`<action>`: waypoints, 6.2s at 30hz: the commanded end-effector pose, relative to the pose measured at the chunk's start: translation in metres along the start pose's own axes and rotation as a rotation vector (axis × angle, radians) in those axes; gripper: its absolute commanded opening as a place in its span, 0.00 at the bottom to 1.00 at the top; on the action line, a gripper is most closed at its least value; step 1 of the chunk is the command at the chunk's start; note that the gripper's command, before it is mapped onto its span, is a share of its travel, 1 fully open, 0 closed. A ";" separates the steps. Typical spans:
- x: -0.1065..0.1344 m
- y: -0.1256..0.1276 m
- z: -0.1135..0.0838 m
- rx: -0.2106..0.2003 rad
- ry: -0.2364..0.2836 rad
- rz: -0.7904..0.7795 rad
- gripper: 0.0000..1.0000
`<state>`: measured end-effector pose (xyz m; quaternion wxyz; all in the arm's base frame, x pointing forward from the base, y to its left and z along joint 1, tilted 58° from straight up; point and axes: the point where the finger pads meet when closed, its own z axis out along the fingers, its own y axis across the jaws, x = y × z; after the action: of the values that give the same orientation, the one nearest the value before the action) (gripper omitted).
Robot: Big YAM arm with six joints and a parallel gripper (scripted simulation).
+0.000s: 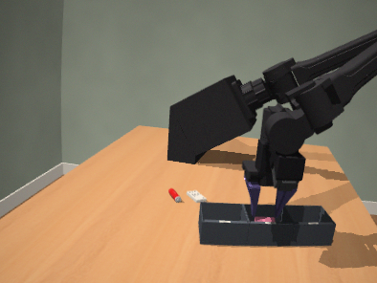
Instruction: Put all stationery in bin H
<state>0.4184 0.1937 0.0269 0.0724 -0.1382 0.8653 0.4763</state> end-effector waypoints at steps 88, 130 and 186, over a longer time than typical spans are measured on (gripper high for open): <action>-0.013 0.001 -0.148 0.016 -0.030 -0.032 1.00; -0.002 0.005 -0.170 -0.006 0.014 -0.025 1.00; 0.000 0.001 -0.166 -0.005 0.011 -0.015 1.00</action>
<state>0.4182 0.0477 0.1225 0.0740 -0.1435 0.8646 0.4759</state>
